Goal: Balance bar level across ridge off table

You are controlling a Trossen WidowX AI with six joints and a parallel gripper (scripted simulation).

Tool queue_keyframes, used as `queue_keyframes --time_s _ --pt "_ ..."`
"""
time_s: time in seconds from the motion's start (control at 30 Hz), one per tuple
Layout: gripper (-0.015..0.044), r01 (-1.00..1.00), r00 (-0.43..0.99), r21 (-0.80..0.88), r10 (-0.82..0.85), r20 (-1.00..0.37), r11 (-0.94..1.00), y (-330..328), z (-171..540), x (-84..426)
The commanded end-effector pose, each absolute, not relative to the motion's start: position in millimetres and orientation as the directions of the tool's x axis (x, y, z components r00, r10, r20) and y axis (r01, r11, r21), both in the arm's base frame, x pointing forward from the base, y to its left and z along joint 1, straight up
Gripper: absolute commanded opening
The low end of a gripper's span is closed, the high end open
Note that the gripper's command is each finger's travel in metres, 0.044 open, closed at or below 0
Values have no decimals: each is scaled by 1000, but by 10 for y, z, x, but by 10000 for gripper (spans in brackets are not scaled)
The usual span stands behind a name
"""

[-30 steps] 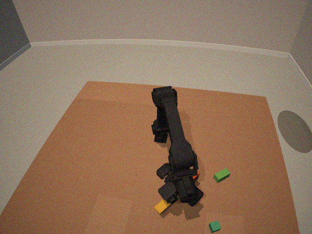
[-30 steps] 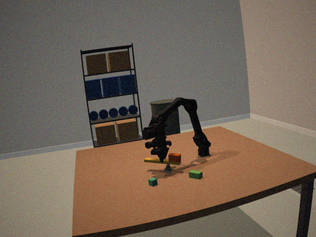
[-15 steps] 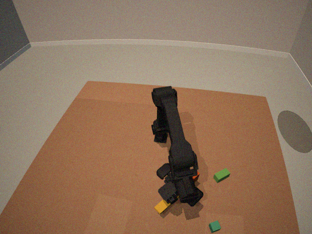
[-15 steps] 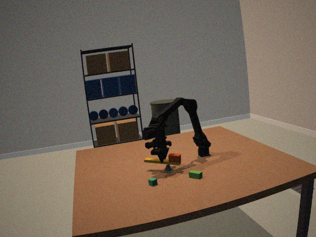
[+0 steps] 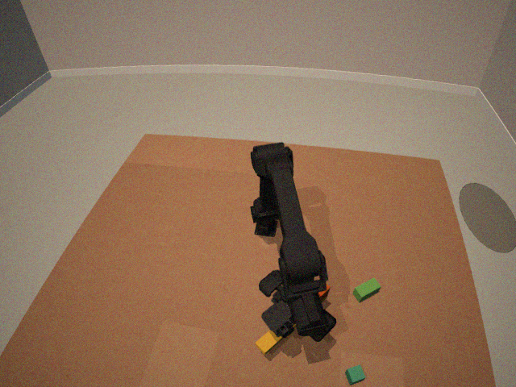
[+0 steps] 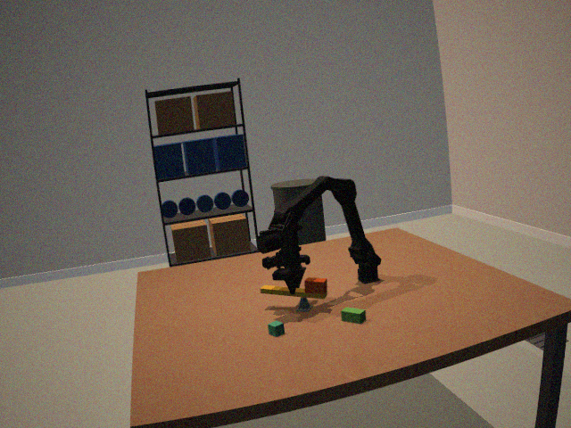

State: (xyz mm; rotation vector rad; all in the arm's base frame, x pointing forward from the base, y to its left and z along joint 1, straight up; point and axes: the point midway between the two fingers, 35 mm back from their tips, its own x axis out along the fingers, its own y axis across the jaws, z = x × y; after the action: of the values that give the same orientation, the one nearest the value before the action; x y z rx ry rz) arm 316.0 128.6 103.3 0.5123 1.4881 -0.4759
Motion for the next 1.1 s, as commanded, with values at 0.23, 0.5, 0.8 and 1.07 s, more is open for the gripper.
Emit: queue_keyframes --time_s 0.23,0.5,0.8,1.07 --pt "0 589 31 28 13 -999 808 1285 1017 3161" --pt "0 589 31 28 13 -999 808 1286 1010 3161" --pt "0 589 31 28 13 -999 808 1286 1003 3160" --pt "0 589 31 28 13 -999 808 1286 996 3159"
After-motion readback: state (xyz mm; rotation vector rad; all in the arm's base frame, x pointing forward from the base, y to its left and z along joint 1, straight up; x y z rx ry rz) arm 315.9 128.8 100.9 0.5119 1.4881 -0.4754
